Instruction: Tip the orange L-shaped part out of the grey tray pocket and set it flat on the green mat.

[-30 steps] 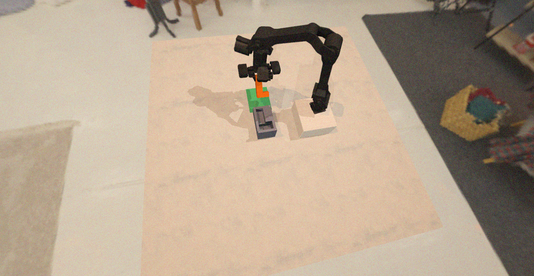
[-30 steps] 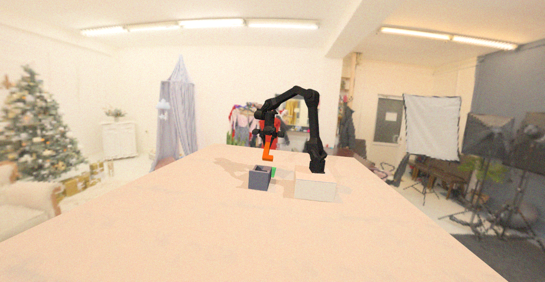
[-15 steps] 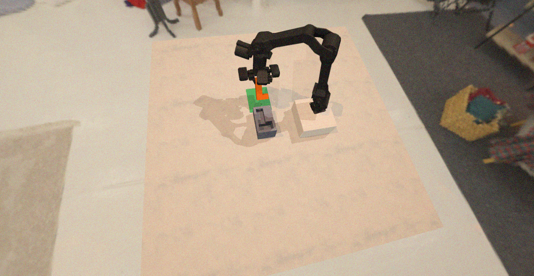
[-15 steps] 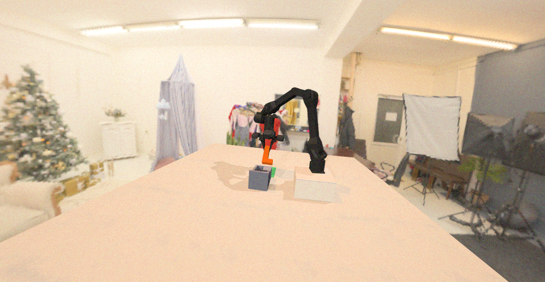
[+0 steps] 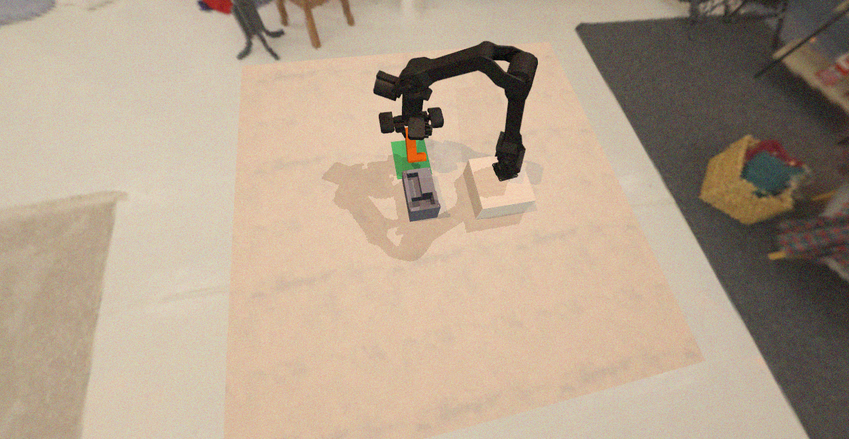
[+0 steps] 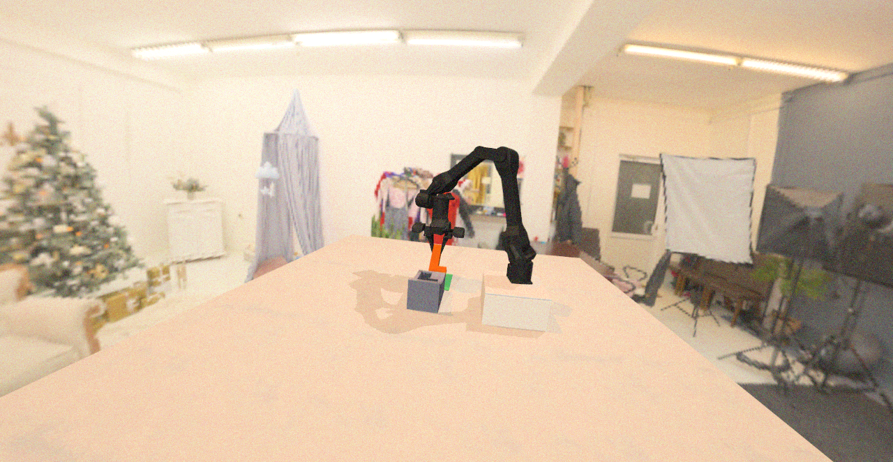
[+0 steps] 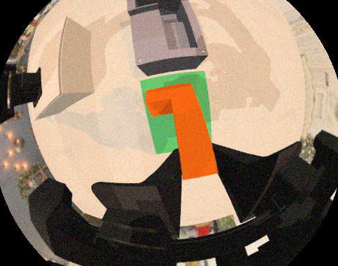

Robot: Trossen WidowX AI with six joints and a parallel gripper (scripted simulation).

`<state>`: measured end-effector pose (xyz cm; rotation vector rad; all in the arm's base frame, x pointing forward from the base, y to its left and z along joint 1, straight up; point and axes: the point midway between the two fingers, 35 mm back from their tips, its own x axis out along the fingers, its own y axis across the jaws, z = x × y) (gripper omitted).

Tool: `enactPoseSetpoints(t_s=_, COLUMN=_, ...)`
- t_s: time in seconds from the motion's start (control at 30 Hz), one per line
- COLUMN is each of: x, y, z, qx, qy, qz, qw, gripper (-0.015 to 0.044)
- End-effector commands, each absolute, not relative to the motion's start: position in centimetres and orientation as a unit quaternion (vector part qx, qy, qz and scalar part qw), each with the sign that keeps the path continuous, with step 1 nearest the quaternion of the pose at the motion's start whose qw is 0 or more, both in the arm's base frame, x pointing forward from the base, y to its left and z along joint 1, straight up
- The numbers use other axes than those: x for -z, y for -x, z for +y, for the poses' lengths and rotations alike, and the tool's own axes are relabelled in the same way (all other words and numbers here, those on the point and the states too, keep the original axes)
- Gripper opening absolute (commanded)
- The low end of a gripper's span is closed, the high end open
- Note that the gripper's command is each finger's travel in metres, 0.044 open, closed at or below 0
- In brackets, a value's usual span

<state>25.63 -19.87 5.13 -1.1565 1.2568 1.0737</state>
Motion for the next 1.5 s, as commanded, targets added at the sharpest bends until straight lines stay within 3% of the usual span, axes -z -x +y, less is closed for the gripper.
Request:
enactPoseSetpoints(t_s=0.0, x=-4.1, y=-25.5, z=-19.8, qx=-0.456, qy=0.481, qz=0.527, qw=0.532, gripper=0.0)
enactPoseSetpoints(t_s=1.33, x=-2.6, y=-25.5, z=-19.8, qx=-0.454, qy=0.481, qz=0.528, qw=0.532, gripper=0.0)
enactPoseSetpoints(t_s=1.47, x=-2.6, y=-25.5, z=-19.8, qx=-0.454, qy=0.481, qz=0.528, qw=0.532, gripper=0.0105)
